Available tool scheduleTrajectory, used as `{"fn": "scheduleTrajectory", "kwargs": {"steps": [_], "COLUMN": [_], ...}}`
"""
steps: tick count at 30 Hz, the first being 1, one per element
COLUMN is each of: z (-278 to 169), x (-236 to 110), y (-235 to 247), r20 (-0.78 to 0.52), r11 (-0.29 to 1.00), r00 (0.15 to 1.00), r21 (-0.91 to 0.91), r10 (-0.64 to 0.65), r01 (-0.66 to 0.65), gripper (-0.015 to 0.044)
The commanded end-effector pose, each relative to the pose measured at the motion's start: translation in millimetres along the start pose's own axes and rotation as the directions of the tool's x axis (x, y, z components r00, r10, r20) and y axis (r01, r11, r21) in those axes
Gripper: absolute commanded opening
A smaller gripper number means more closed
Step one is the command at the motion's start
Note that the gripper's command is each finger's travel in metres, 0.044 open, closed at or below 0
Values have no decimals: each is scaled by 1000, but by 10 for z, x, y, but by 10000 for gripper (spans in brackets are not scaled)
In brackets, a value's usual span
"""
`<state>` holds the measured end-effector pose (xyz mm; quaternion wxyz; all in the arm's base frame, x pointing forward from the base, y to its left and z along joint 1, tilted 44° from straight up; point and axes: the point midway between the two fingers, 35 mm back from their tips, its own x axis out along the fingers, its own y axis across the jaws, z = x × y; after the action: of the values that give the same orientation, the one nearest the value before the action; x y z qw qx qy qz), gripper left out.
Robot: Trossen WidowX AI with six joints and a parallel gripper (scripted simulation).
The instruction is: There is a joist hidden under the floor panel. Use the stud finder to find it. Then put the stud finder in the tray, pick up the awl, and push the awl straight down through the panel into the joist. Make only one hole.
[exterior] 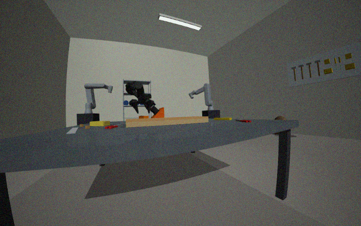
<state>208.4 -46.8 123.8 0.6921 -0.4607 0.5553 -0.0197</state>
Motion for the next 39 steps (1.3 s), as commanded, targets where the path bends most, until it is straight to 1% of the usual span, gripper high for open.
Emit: {"fn": "scheduleTrajectory", "kwargs": {"steps": [1,35,38,39], "z": [-27,-168,-168,-168], "x": [2,481,481,481], "y": [32,30,30,30], "r20": [-2,-2,-2,-2], "r11": [1000,1000,1000,1000], "r00": [1000,1000,1000,1000], "r21": [-4,-4,-4,-4], "r10": [6,3,3,3], "r01": [-6,-3,-3,-3], "gripper": [440,440,361,355]}}
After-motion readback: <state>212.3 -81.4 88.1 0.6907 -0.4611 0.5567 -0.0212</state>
